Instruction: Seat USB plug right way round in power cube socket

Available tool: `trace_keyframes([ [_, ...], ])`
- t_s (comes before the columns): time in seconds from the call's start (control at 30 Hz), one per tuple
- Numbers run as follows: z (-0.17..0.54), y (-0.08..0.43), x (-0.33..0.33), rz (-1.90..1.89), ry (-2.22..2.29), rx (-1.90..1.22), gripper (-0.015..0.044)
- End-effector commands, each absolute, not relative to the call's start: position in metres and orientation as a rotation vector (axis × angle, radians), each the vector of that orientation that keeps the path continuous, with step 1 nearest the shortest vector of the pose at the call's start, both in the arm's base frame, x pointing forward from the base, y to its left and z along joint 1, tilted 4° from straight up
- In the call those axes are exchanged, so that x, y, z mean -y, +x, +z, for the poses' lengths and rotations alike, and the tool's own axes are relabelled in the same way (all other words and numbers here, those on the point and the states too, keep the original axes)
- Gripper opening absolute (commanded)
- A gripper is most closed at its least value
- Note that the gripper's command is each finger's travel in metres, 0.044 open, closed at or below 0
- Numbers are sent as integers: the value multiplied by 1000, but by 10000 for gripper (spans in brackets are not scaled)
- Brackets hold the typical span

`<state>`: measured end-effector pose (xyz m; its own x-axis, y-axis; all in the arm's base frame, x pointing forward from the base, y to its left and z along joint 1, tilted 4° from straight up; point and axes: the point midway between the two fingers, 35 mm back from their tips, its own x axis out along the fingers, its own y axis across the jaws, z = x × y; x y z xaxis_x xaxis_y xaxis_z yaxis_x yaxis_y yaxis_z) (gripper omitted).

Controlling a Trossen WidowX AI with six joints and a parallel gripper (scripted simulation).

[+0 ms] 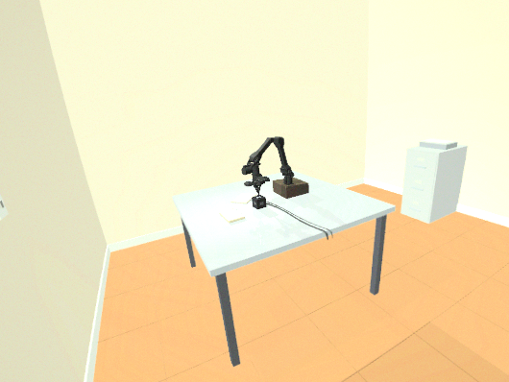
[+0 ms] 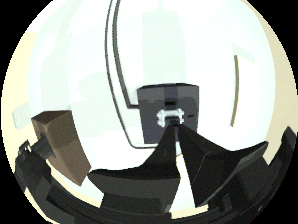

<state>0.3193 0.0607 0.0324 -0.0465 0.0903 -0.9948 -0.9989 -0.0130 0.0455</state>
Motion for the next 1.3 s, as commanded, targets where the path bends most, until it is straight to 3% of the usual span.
trace_keyframes([
  [0.0,32,320,-61,1295,-1130,-1167,0],
  [1.27,27,319,-61,1295,-1130,-1167,0],
])
